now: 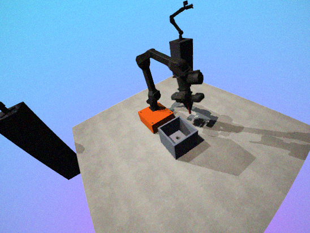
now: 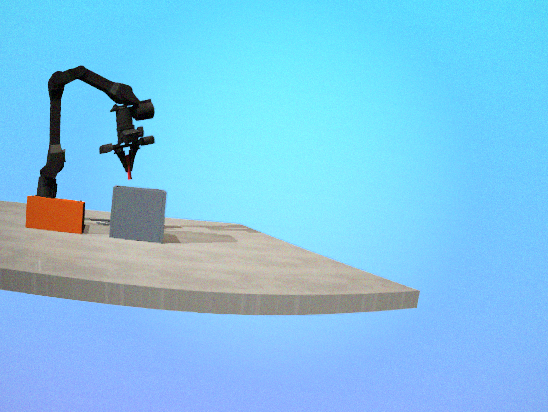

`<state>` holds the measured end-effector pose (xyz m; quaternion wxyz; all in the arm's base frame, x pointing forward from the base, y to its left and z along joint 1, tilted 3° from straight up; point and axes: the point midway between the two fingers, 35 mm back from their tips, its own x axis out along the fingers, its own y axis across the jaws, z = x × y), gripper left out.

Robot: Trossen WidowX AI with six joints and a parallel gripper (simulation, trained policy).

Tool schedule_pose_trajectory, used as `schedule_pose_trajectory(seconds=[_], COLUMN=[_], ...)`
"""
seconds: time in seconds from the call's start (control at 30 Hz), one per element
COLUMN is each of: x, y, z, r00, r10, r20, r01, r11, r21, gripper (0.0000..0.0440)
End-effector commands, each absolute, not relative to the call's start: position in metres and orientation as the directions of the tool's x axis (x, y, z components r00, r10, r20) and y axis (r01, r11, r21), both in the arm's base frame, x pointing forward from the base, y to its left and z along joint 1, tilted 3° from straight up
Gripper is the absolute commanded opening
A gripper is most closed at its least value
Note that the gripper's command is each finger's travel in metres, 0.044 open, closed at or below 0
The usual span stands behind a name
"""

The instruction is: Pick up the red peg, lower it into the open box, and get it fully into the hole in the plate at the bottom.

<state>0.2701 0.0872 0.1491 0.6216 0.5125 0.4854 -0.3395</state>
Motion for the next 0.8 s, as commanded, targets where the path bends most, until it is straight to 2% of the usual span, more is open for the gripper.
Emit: schedule_pose_trajectory(seconds=[0.0,0.77], x=[0.273,0.291], y=[0.077,0.015], z=[0.15,0.14], r00=[0.296,0.209], r10=[0.055,-0.02], r20=[-0.954,-0.978], r01=[0.923,0.958], r11=[0.242,0.208], r21=[0.3,0.2], gripper=[0.0,0.0])
